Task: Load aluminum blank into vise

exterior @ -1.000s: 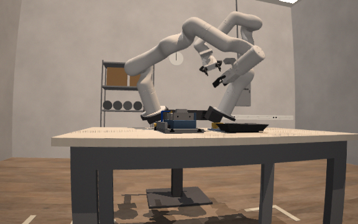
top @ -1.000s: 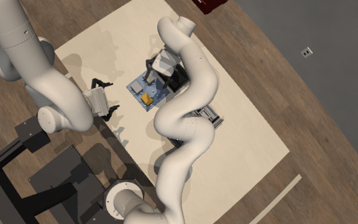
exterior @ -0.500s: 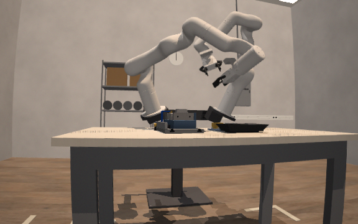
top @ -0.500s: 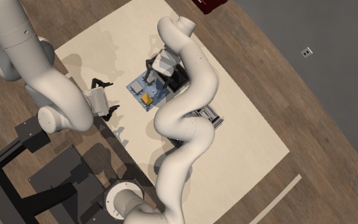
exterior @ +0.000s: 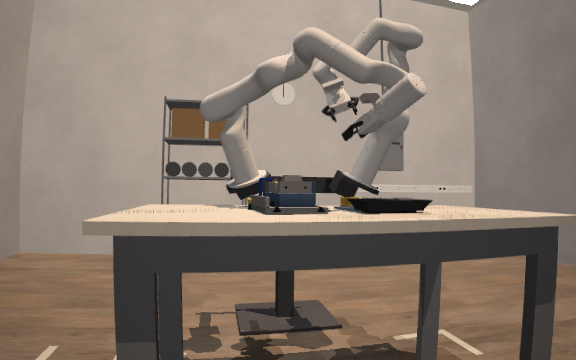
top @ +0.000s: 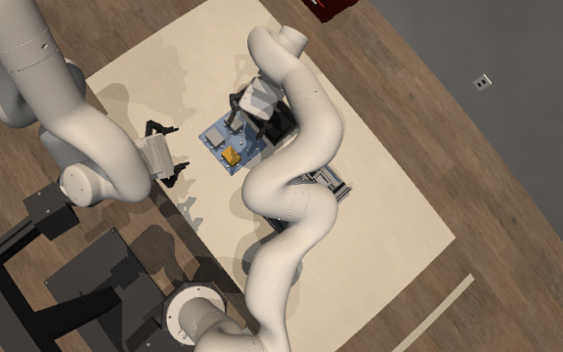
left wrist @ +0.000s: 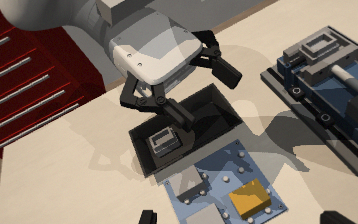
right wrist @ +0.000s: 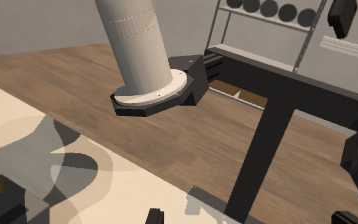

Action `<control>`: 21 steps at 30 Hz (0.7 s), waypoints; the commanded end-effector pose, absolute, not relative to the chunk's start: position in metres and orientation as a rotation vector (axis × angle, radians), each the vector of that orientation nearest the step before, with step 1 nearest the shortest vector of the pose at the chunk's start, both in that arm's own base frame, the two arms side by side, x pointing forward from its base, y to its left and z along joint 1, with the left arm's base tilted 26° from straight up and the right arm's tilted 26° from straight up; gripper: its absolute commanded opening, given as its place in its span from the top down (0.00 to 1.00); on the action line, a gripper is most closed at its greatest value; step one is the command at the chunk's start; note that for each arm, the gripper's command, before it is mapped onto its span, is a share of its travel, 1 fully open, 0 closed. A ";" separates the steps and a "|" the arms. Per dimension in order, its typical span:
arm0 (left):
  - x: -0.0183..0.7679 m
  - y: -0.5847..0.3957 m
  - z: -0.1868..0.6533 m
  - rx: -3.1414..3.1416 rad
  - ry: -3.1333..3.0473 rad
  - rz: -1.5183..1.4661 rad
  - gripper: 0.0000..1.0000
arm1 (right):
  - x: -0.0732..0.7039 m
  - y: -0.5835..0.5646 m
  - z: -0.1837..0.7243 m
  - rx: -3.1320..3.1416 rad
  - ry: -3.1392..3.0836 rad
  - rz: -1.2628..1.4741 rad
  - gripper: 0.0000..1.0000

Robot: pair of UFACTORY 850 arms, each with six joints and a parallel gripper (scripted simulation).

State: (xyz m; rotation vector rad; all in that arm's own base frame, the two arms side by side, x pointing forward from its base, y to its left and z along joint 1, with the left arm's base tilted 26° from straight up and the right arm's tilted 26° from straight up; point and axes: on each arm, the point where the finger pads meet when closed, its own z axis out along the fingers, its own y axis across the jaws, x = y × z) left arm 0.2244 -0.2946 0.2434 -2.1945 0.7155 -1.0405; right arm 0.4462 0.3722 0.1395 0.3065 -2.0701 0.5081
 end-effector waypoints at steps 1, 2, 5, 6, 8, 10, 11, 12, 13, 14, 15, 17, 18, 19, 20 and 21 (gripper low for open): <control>0.232 -0.290 0.246 -2.202 0.684 -1.019 0.00 | 0.446 0.373 0.141 0.308 -2.072 0.507 0.00; 0.234 -0.289 0.247 -2.204 0.678 -1.014 0.00 | 0.446 0.373 0.141 0.308 -2.072 0.507 0.00; 0.239 -0.284 0.249 -2.209 0.654 -0.996 0.00 | 0.446 0.373 0.141 0.308 -2.072 0.507 0.00; 0.241 -0.282 0.250 -2.210 0.645 -0.989 0.00 | 0.446 0.373 0.141 0.308 -2.072 0.507 0.00; 0.243 -0.281 0.251 -2.212 0.636 -0.982 0.00 | 0.446 0.373 0.141 0.308 -2.072 0.507 0.00; 0.246 -0.279 0.251 -2.215 0.626 -0.975 0.00 | 0.446 0.373 0.141 0.308 -2.072 0.507 0.00; 0.248 -0.277 0.252 -2.217 0.616 -0.967 0.00 | 0.446 0.373 0.141 0.308 -2.072 0.507 0.00; 0.250 -0.274 0.253 -2.219 0.605 -0.958 0.00 | 0.446 0.373 0.141 0.308 -2.072 0.507 0.00; 0.253 -0.272 0.254 -2.221 0.594 -0.950 0.00 | 0.446 0.373 0.141 0.308 -2.072 0.507 0.00; 0.256 -0.270 0.255 -2.224 0.582 -0.941 0.00 | 0.446 0.373 0.141 0.308 -2.072 0.507 0.00; 0.259 -0.267 0.256 -2.226 0.570 -0.931 0.00 | 0.446 0.373 0.141 0.308 -2.072 0.507 0.00; 0.264 -0.262 0.258 -2.232 0.543 -0.911 0.00 | 0.446 0.373 0.141 0.308 -2.072 0.507 0.00; 0.267 -0.258 0.260 -2.234 0.529 -0.900 0.00 | 0.446 0.373 0.141 0.308 -2.072 0.507 0.00; 0.270 -0.255 0.261 -2.237 0.515 -0.888 0.00 | 0.446 0.373 0.141 0.308 -2.072 0.507 0.00; 0.274 -0.252 0.262 -2.240 0.500 -0.877 0.00 | 0.446 0.373 0.141 0.308 -2.072 0.507 0.00; 0.277 -0.248 0.263 -2.244 0.485 -0.865 0.00 | 0.446 0.373 0.141 0.308 -2.072 0.507 0.00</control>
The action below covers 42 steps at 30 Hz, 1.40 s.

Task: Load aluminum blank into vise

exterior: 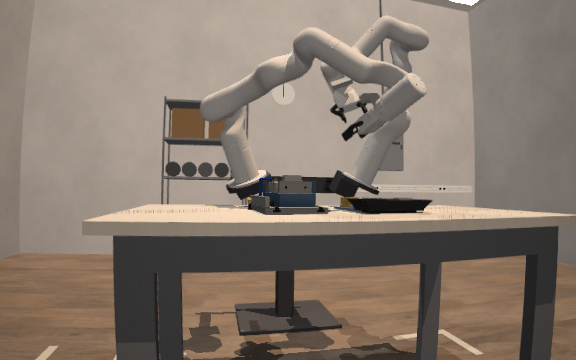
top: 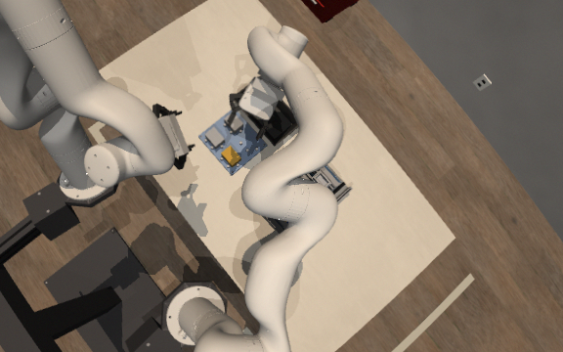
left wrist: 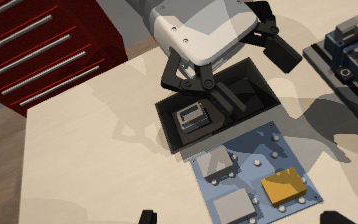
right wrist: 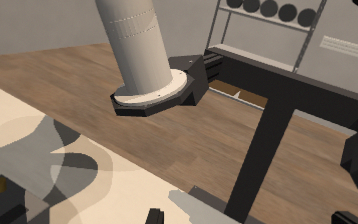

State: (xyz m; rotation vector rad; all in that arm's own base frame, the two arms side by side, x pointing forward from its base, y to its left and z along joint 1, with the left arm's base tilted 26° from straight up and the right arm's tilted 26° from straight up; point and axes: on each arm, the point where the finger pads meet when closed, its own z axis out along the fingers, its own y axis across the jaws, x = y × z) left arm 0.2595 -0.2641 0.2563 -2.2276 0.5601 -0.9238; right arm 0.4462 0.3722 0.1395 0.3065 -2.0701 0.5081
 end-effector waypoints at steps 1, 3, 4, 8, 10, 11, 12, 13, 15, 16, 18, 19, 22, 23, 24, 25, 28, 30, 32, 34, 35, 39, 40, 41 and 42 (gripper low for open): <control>0.280 -0.245 0.265 -2.247 0.469 -0.852 0.00 | 0.446 0.373 0.141 0.308 -2.072 0.507 0.00; 0.287 -0.237 0.268 -2.253 0.436 -0.826 0.00 | 0.446 0.373 0.141 0.308 -2.072 0.507 0.00; 0.287 -0.237 0.268 -2.253 0.436 -0.826 0.00 | 0.446 0.373 0.141 0.308 -2.072 0.507 0.00; 0.297 -0.224 0.272 -2.264 0.382 -0.783 0.00 | 0.446 0.373 0.141 0.308 -2.072 0.507 0.00; 0.304 -0.214 0.276 -2.271 0.344 -0.753 0.00 | 0.446 0.373 0.141 0.308 -2.072 0.507 0.00; 0.308 -0.209 0.278 -2.275 0.325 -0.738 0.00 | 0.446 0.373 0.141 0.308 -2.072 0.507 0.00; 0.311 -0.204 0.279 -2.279 0.304 -0.722 0.00 | 0.446 0.373 0.141 0.308 -2.072 0.507 0.00; 0.315 -0.199 0.281 -2.283 0.284 -0.705 0.00 | 0.446 0.373 0.141 0.308 -2.072 0.507 0.00; 0.322 -0.187 0.285 -2.291 0.242 -0.672 0.00 | 0.446 0.373 0.141 0.308 -2.072 0.507 0.00; 0.325 -0.181 0.287 -2.295 0.220 -0.655 0.00 | 0.446 0.373 0.141 0.308 -2.072 0.507 0.00; 0.332 -0.169 0.291 -2.303 0.175 -0.619 0.00 | 0.446 0.373 0.141 0.308 -2.072 0.507 0.00; 0.335 -0.162 0.293 -2.307 0.152 -0.601 0.00 | 0.446 0.373 0.141 0.308 -2.072 0.507 0.00; 0.338 -0.155 0.295 -2.312 0.128 -0.583 0.00 | 0.446 0.373 0.141 0.308 -2.072 0.507 0.00; 0.341 -0.148 0.298 -2.316 0.104 -0.564 0.00 | 0.446 0.373 0.141 0.308 -2.072 0.507 0.00; 0.344 -0.141 0.300 -2.320 0.080 -0.546 0.00 | 0.446 0.373 0.141 0.308 -2.072 0.507 0.00; 0.347 -0.134 0.302 -2.325 0.056 -0.527 0.00 | 0.446 0.373 0.141 0.308 -2.072 0.507 0.00; 0.354 -0.111 0.309 -2.338 -0.020 -0.470 0.00 | 0.446 0.373 0.141 0.308 -2.072 0.507 0.00; 0.359 -0.096 0.314 -2.347 -0.072 -0.431 0.00 | 0.446 0.373 0.141 0.308 -2.072 0.507 0.00; 0.360 -0.087 0.317 -2.352 -0.099 -0.412 0.00 | 0.446 0.373 0.141 0.308 -2.072 0.507 0.00; 0.364 -0.071 0.322 -2.361 -0.153 -0.374 0.00 | 0.446 0.373 0.141 0.308 -2.072 0.507 0.00; 0.365 -0.062 0.324 -2.365 -0.181 -0.355 0.00 | 0.446 0.373 0.141 0.308 -2.072 0.507 0.00; 0.366 -0.054 0.327 -2.370 -0.208 -0.336 0.00 | 0.446 0.373 0.141 0.308 -2.072 0.507 0.00; 0.367 -0.045 0.330 -2.374 -0.237 -0.317 0.00 | 0.446 0.373 0.141 0.308 -2.072 0.507 0.00; 0.368 -0.036 0.333 -2.378 -0.265 -0.298 0.00 | 0.446 0.373 0.141 0.308 -2.072 0.507 0.00; 0.369 -0.027 0.335 -2.383 -0.294 -0.279 0.00 | 0.446 0.373 0.141 0.308 -2.072 0.507 0.00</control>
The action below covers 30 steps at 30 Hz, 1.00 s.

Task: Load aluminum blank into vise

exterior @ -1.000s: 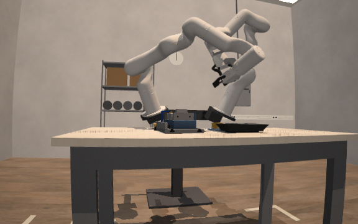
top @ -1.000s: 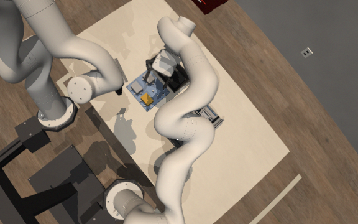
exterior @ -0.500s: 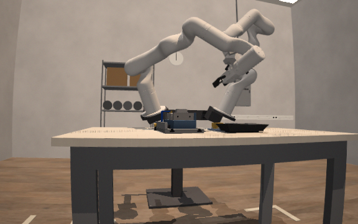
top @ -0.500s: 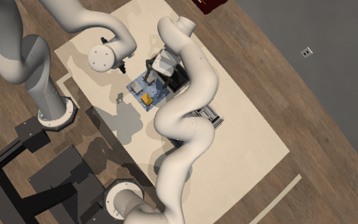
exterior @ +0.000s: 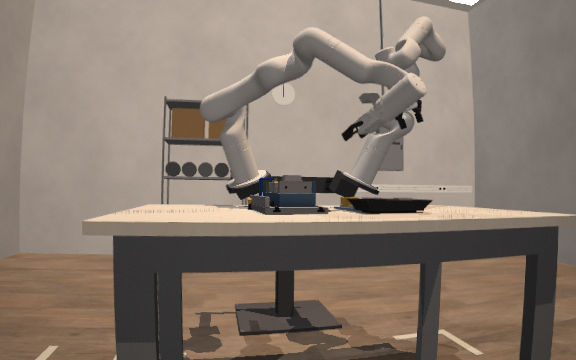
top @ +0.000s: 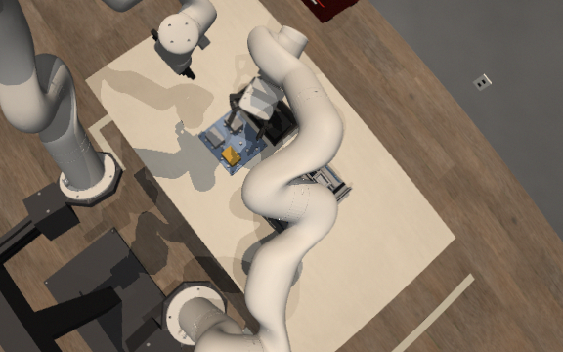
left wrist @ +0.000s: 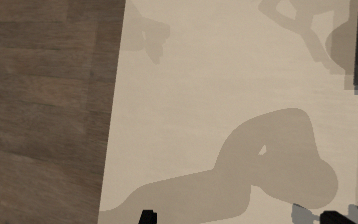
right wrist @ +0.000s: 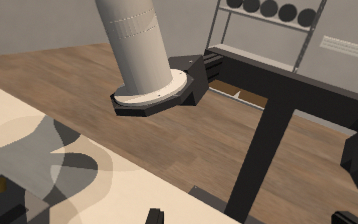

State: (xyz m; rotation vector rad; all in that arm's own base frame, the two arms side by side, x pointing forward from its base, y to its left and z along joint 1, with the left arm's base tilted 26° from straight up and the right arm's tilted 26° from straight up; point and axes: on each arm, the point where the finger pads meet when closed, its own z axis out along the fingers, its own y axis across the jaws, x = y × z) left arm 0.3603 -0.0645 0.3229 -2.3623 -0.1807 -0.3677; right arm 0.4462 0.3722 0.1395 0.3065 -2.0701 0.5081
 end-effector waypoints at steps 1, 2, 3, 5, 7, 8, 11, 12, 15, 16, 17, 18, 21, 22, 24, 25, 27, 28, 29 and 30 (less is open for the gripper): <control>0.369 -0.018 0.338 -2.387 -0.322 -0.261 0.00 | 0.446 0.373 0.141 0.308 -2.072 0.507 0.00; 0.369 -0.009 0.341 -2.391 -0.352 -0.243 0.00 | 0.446 0.373 0.141 0.308 -2.072 0.507 0.00; 0.369 -0.009 0.341 -2.391 -0.352 -0.243 0.00 | 0.446 0.373 0.141 0.308 -2.072 0.507 0.00; 0.369 0.009 0.347 -2.400 -0.410 -0.208 0.00 | 0.446 0.373 0.141 0.308 -2.072 0.507 0.00; 0.368 0.018 0.350 -2.404 -0.440 -0.191 0.00 | 0.446 0.373 0.141 0.308 -2.072 0.507 0.00; 0.367 0.027 0.353 -2.408 -0.470 -0.174 0.00 | 0.446 0.373 0.141 0.308 -2.072 0.507 0.00; 0.365 0.045 0.359 -2.416 -0.531 -0.142 0.00 | 0.446 0.373 0.141 0.308 -2.072 0.507 0.00; 0.364 0.054 0.362 -2.419 -0.561 -0.127 0.00 | 0.446 0.373 0.141 0.308 -2.072 0.507 0.00; 0.362 0.063 0.365 -2.423 -0.592 -0.112 0.00 | 0.446 0.373 0.141 0.308 -2.072 0.507 0.00; 0.360 0.072 0.368 -2.426 -0.623 -0.098 0.00 | 0.446 0.373 0.141 0.308 -2.072 0.507 0.00; 0.358 0.081 0.372 -2.429 -0.654 -0.084 0.00 | 0.446 0.373 0.141 0.308 -2.072 0.507 0.00; 0.355 0.090 0.375 -2.432 -0.685 -0.071 0.00 | 0.446 0.373 0.141 0.308 -2.072 0.507 0.00; 0.350 0.108 0.382 -2.438 -0.747 -0.047 0.00 | 0.446 0.373 0.141 0.308 -2.072 0.507 0.00; 0.350 0.108 0.382 -2.438 -0.747 -0.047 0.00 | 0.446 0.373 0.141 0.308 -2.072 0.507 0.00; 0.343 0.125 0.388 -2.443 -0.810 -0.026 0.00 | 0.446 0.373 0.141 0.308 -2.072 0.507 0.00; 0.340 0.134 0.392 -2.445 -0.841 -0.016 0.00 | 0.446 0.373 0.141 0.308 -2.072 0.507 0.00; 0.336 0.142 0.395 -2.446 -0.872 -0.007 0.00 | 0.446 0.373 0.141 0.308 -2.072 0.507 0.00; 0.332 0.150 0.399 -2.448 -0.903 0.002 0.00 | 0.446 0.373 0.141 0.308 -2.072 0.507 0.00; 0.332 0.150 0.399 -2.448 -0.903 0.002 0.00 | 0.446 0.373 0.141 0.308 -2.072 0.507 0.00; 0.332 0.150 0.399 -2.448 -0.903 0.002 0.00 | 0.446 0.373 0.141 0.308 -2.072 0.507 0.00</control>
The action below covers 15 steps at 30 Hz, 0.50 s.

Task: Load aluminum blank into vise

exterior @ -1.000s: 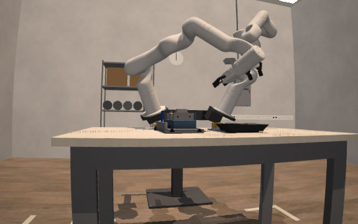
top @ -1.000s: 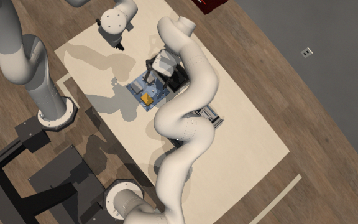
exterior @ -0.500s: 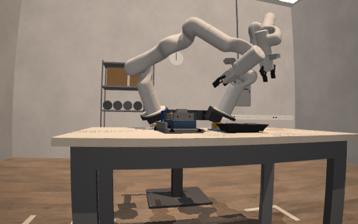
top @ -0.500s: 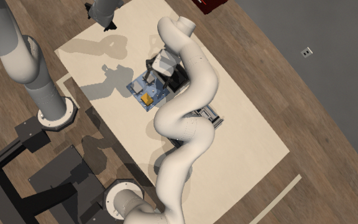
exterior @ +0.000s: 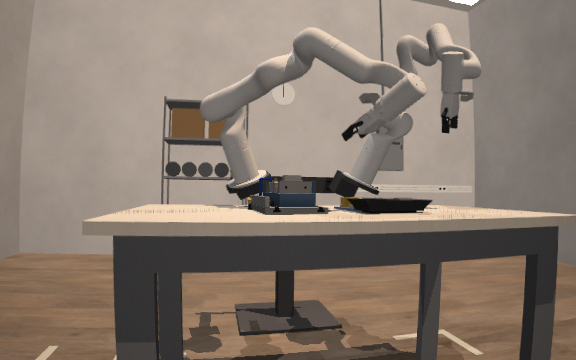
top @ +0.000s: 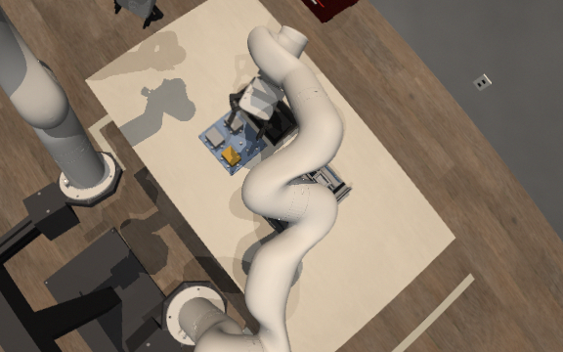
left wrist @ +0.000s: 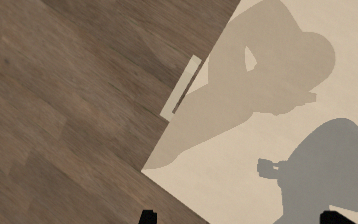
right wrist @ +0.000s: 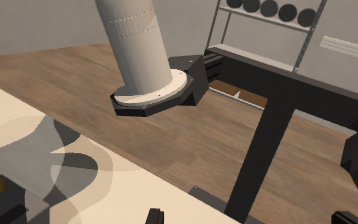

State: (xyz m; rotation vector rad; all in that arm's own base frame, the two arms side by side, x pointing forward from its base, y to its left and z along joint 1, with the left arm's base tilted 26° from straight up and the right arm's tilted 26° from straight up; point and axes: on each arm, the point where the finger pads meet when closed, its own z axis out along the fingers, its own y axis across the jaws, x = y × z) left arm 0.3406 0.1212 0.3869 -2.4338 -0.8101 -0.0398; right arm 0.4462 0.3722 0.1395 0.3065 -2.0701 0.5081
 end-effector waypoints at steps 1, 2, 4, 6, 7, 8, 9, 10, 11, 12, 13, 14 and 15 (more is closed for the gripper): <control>0.332 0.150 0.399 -2.448 -0.903 0.002 0.00 | 0.446 0.373 0.141 0.308 -2.072 0.507 0.00; 0.328 0.158 0.402 -2.449 -0.935 0.009 0.00 | 0.446 0.373 0.141 0.308 -2.072 0.507 0.00; 0.319 0.174 0.409 -2.450 -0.997 0.022 0.00 | 0.446 0.373 0.141 0.308 -2.072 0.507 0.00; 0.309 0.190 0.416 -2.451 -1.058 0.032 0.00 | 0.446 0.373 0.141 0.308 -2.072 0.507 0.00; 0.309 0.190 0.416 -2.451 -1.058 0.032 0.00 | 0.446 0.373 0.141 0.308 -2.072 0.507 0.00; 0.304 0.197 0.420 -2.450 -1.089 0.035 0.00 | 0.446 0.373 0.141 0.308 -2.072 0.507 0.00; 0.299 0.204 0.423 -2.450 -1.119 0.038 0.00 | 0.446 0.373 0.141 0.308 -2.072 0.507 0.00; 0.299 0.204 0.423 -2.450 -1.119 0.038 0.00 | 0.446 0.373 0.141 0.308 -2.072 0.507 0.00; 0.293 0.211 0.427 -2.449 -1.149 0.040 0.00 | 0.446 0.373 0.141 0.308 -2.072 0.507 0.00; 0.288 0.218 0.431 -2.447 -1.179 0.042 0.00 | 0.446 0.373 0.141 0.308 -2.072 0.507 0.00; 0.282 0.224 0.434 -2.445 -1.208 0.042 0.00 | 0.446 0.373 0.141 0.308 -2.072 0.507 0.00; 0.282 0.224 0.434 -2.445 -1.208 0.042 0.00 | 0.446 0.373 0.141 0.308 -2.072 0.507 0.00; 0.276 0.231 0.438 -2.443 -1.238 0.042 0.00 | 0.446 0.373 0.141 0.308 -2.072 0.507 0.00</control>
